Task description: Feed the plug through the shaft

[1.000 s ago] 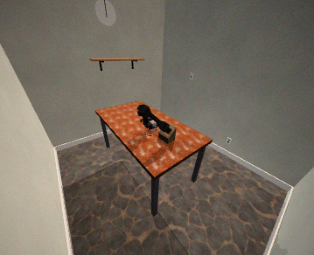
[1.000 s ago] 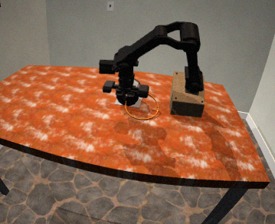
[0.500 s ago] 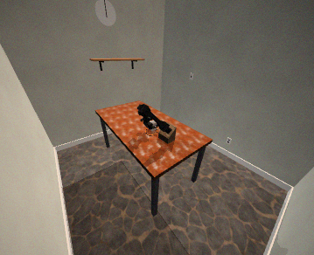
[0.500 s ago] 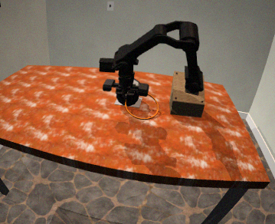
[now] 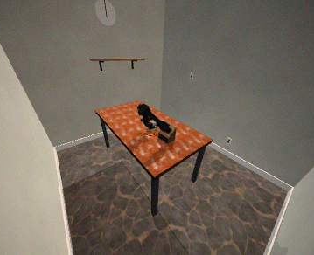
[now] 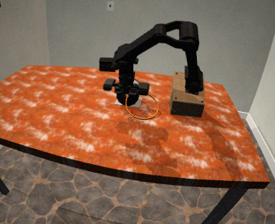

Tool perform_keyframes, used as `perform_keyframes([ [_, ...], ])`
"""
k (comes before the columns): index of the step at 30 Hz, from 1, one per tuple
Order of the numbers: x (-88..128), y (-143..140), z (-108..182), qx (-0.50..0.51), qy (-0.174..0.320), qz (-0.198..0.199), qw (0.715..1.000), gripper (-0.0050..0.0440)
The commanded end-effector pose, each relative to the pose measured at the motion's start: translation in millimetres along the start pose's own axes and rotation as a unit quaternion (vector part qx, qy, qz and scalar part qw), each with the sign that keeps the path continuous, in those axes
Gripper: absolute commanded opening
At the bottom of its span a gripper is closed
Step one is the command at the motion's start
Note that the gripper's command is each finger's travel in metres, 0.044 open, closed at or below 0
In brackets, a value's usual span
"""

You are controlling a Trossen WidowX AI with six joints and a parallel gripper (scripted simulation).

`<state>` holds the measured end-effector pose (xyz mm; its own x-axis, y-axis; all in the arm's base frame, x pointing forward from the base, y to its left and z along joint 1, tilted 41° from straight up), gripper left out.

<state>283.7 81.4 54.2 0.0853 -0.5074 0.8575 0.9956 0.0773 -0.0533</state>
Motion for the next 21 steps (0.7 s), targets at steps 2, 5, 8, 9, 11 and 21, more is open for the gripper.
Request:
perform_keyframes([
  [2, 24, 3, 9, 0.005, -0.001, -0.006, 1.0, 0.01],
  [5, 24, 3, 9, 0.005, -0.001, -0.006, 1.0, 0.01],
  [8, 21, 3, 8, 0.002, 0.0, -0.004, 1.0, 0.01],
  [9, 18, 2, 8, 0.002, 0.0, -0.005, 1.0, 0.01],
  [11, 1, -1, 9, 0.004, -0.001, -0.006, 1.0, 0.01],
  [21, -2, -1, 9, 0.005, -0.001, -0.006, 1.0, 0.01],
])
Point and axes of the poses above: the point midway between the two fingers, 35 mm back from their tips, its own x axis back along the fingers, its own y axis across the jaws, z = x × y, the point moved 6 cm from there along x, back along the fingers, and after that the axes turned 1 degree about x, right-handed, at the moved point
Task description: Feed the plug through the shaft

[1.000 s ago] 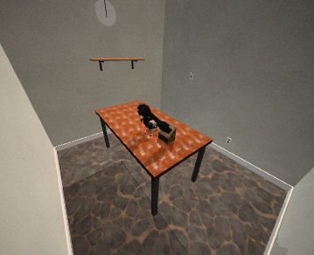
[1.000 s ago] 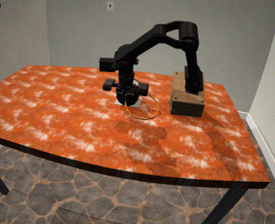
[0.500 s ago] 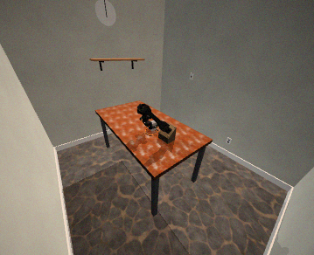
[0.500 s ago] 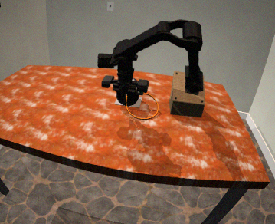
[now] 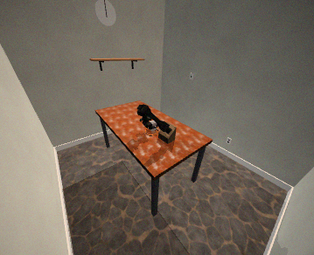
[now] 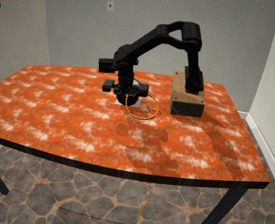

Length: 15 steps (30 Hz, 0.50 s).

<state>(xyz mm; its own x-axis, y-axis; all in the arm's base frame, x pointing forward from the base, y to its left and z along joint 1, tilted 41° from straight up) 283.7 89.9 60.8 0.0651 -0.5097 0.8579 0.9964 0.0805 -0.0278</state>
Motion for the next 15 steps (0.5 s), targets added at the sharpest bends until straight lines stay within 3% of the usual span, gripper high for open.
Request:
perform_keyframes([
  [1, -3.0, -1.7, -1.1, -0.003, -0.001, 0.004, 1.0, 0.01],
  [15, -8.2, -1.1, -3.9, -0.003, -0.001, 0.004, 1.0, 0.01],
])
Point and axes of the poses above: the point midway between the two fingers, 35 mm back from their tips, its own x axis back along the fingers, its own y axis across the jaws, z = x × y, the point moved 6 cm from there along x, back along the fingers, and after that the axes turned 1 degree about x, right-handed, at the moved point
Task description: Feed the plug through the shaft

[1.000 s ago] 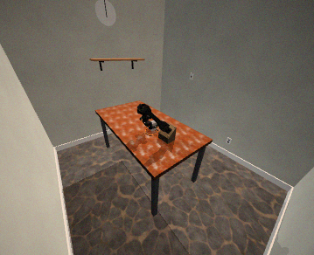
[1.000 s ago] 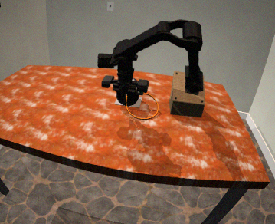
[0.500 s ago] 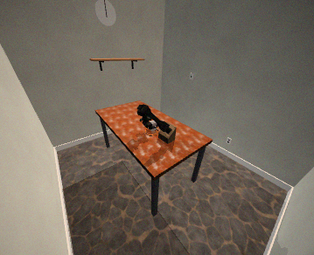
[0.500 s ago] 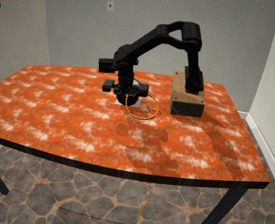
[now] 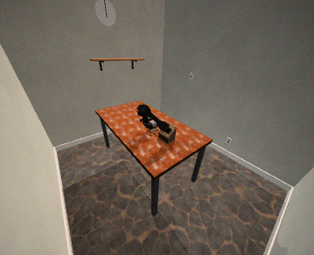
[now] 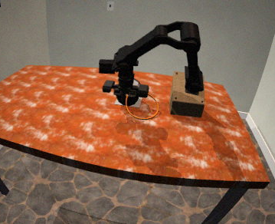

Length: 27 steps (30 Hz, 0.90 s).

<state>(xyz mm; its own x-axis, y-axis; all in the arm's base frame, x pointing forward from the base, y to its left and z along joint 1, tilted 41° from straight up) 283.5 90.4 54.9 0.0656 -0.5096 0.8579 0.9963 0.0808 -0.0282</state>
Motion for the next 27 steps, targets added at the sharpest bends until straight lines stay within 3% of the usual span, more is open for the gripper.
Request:
perform_keyframes([
  [1, -2.8, -1.1, -1.3, -0.003, -0.001, 0.004, 1.0, 0.01],
  [5, -0.5, -0.2, -0.3, 0.0, 0.0, 0.001, 1.0, 0.0093],
  [19, -0.5, -0.2, -0.3, 0.0, 0.0, 0.001, 1.0, 0.0],
  [27, 0.1, 0.6, -3.6, -0.001, 0.0, 0.002, 1.0, 0.0],
])
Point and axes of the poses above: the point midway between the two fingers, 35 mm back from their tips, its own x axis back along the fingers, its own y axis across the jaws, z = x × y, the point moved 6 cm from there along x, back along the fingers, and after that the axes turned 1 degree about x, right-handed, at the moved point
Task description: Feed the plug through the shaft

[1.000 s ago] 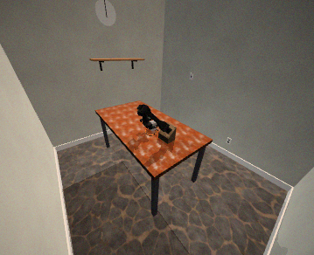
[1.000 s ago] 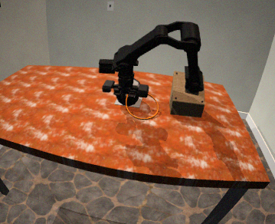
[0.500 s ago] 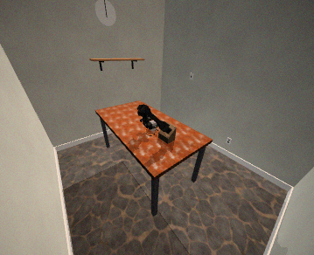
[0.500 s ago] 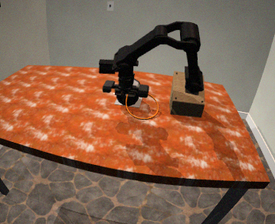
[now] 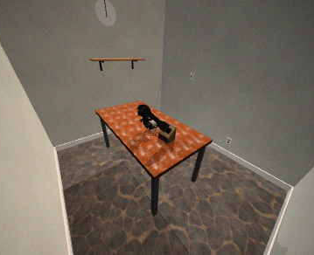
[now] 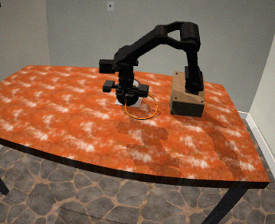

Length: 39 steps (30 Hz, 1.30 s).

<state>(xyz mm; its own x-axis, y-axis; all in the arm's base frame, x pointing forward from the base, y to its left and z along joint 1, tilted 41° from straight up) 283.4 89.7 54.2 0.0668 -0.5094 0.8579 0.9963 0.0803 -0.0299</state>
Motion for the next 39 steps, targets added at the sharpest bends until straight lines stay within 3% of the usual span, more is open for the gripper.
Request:
perform_keyframes([
  [1, 1, 1, -4, -0.001, -0.001, 0.002, 1.0, 0.0],
  [12, 2, 2, -9, -0.003, -0.001, 0.003, 1.0, 0.0],
  [16, 3, 2, -8, -0.002, 0.0, 0.001, 1.0, 0.0096],
  [20, 6, 2, -7, -0.002, 0.0, 0.001, 1.0, 0.01],
  [23, 28, 3, 2, -0.003, -0.001, 0.003, 1.0, 0.01],
  [29, 28, 3, 2, -0.003, -0.001, 0.003, 1.0, 0.01],
  [34, 3, -1, 2, -0.003, -0.001, 0.003, 1.0, 0.01],
  [39, 3, -1, 2, -0.003, -0.001, 0.003, 1.0, 0.01],
])
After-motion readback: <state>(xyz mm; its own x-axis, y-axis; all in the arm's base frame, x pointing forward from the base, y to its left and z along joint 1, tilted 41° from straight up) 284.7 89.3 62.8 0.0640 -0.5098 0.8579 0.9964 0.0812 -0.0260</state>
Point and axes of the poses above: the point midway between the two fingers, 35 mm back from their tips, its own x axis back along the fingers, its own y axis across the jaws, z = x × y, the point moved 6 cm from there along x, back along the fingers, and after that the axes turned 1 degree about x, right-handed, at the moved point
